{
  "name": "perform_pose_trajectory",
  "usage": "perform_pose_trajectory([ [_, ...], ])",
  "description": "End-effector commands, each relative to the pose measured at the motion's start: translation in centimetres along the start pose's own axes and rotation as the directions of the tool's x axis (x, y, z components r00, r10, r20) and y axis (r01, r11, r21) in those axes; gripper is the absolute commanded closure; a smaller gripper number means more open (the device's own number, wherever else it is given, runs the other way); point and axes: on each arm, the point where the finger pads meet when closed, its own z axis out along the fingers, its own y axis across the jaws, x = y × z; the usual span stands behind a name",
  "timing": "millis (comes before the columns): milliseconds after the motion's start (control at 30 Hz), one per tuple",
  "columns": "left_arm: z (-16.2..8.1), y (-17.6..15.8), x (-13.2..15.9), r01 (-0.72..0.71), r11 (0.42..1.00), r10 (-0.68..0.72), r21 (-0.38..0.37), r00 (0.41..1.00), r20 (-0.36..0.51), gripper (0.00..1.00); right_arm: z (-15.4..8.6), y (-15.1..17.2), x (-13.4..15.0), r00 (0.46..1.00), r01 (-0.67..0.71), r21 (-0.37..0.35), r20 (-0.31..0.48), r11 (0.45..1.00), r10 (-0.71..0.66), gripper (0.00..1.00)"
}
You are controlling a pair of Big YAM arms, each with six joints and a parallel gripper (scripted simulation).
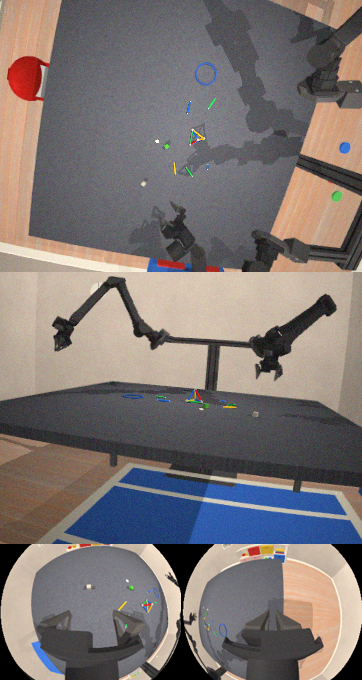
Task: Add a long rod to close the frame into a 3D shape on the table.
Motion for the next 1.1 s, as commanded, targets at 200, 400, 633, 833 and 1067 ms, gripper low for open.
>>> perform_pose_trajectory([
  [200,-4.1,15.2,2.0,0.126,0.988,-0.126,-0.085,0.992,0.000,0.00,-0.4,-1.1,-1.1,1.000,-0.002,0.019,0.016,1.000,0.001,0.85],
  [400,-9.0,28.8,2.8,0.225,0.959,-0.220,-0.170,0.974,0.049,0.00,-0.4,-1.1,-1.1,1.000,-0.002,0.019,0.016,1.000,0.001,0.85],
  [633,-11.1,38.4,4.0,0.296,0.933,-0.286,-0.204,0.955,0.076,0.00,-0.4,-1.1,-1.1,1.000,-0.002,0.019,0.016,1.000,0.001,0.85],
  [833,-12.0,41.6,4.2,0.311,0.925,-0.298,-0.220,0.950,0.090,0.00,-0.4,-1.1,-1.1,1.000,-0.002,0.019,0.016,1.000,0.001,0.85],
  [1067,-12.9,43.1,2.8,0.293,0.929,-0.273,-0.226,0.955,0.117,0.00,-0.4,-1.1,-1.1,1.000,-0.002,0.019,0.016,1.000,0.001,0.85],
])
